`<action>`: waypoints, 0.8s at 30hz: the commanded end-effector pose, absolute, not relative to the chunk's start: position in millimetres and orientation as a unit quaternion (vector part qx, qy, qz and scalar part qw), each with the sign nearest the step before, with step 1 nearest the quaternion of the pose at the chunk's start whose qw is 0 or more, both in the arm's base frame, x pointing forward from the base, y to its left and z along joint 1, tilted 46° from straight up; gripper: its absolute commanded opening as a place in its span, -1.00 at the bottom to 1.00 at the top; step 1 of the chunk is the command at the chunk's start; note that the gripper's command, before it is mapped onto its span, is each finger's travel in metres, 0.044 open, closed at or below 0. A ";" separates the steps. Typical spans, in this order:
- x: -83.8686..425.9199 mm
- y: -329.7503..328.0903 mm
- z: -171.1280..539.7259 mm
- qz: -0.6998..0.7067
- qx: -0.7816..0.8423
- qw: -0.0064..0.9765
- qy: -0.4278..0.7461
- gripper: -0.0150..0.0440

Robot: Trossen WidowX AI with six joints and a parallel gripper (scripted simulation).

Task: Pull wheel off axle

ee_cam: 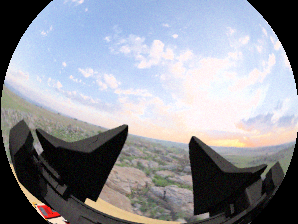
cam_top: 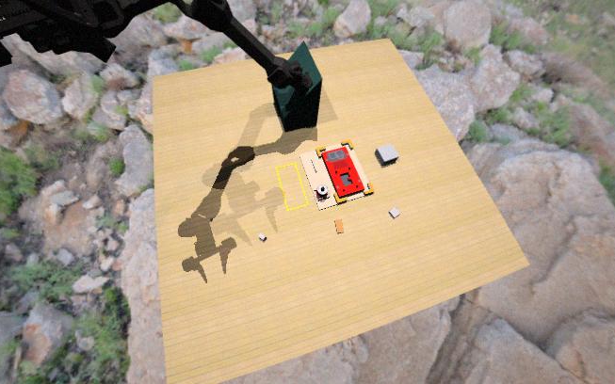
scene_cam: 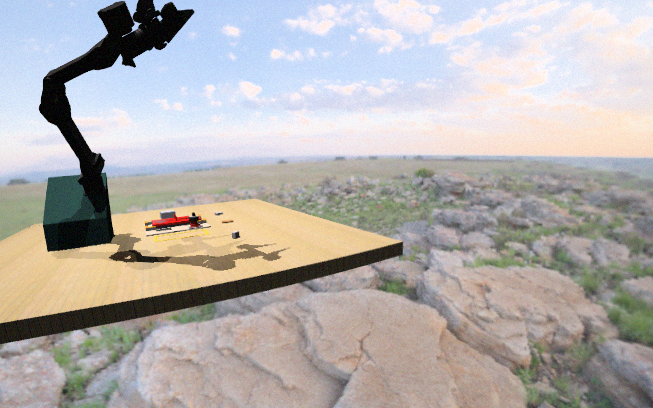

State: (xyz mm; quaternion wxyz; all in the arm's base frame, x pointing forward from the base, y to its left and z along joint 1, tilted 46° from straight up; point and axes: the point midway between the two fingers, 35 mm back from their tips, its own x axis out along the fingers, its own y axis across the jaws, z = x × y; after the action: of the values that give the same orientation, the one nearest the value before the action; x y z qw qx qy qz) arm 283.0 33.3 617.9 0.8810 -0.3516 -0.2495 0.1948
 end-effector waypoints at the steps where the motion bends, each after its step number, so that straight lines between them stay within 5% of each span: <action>1: 309.1 24.0 599.6 0.187 -0.317 0.905 -0.212 0.53; 24: 445.1 -21.1 418.8 0.103 -0.092 0.986 0.093 0.53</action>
State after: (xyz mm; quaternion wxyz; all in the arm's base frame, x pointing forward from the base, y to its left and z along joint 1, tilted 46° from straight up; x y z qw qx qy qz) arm 433.6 -17.6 444.9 0.9857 -0.1091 0.0555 0.1162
